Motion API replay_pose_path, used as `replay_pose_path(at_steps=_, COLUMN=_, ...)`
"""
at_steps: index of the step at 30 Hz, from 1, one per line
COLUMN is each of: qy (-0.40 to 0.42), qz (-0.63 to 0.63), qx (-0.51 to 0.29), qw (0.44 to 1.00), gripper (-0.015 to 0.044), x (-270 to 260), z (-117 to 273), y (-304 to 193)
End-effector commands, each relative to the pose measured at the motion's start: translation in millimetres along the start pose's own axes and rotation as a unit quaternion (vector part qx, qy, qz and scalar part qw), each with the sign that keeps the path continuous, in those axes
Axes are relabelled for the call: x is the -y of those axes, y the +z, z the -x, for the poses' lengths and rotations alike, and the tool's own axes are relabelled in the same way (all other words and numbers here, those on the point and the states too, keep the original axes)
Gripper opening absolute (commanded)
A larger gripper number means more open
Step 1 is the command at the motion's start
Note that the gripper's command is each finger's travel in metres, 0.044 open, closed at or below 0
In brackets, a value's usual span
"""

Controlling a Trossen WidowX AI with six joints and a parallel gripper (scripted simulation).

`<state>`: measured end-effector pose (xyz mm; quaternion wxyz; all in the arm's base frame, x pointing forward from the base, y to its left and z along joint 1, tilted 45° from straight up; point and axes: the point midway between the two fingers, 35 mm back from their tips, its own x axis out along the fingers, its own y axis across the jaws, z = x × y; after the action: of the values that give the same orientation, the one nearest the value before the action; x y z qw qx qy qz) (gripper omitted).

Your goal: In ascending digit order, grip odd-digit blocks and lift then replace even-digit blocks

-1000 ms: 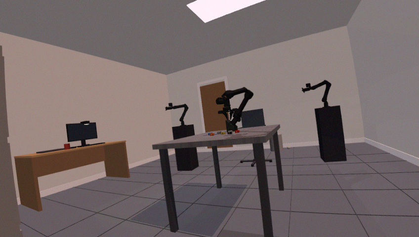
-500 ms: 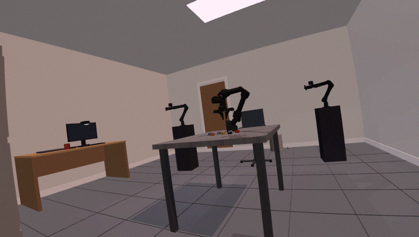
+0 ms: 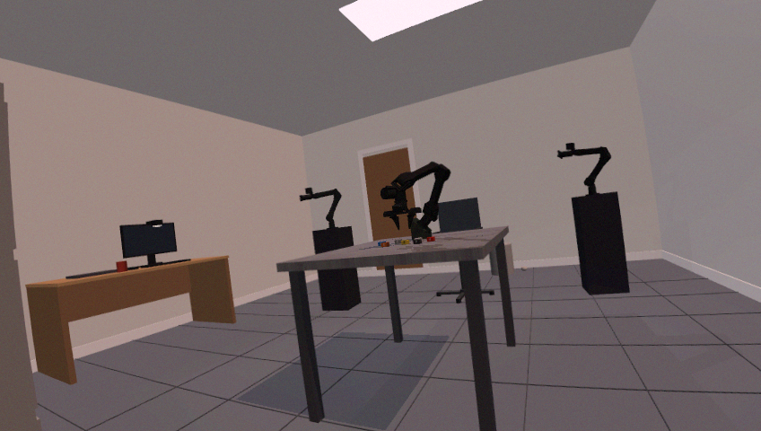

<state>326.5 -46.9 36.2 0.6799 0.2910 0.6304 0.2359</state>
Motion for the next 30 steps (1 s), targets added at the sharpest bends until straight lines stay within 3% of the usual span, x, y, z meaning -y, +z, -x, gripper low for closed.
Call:
replay_pose_path(at_steps=1, qy=0.005, qz=-0.006, qx=-0.003, qw=1.0, gripper=0.0383, x=-0.4, z=-29.5, y=-3.2)
replay_pose_path(at_steps=30, qy=0.006, qz=-0.006, qx=-0.003, qw=1.0, gripper=0.04, x=-1.2, z=-65.8, y=-3.5)
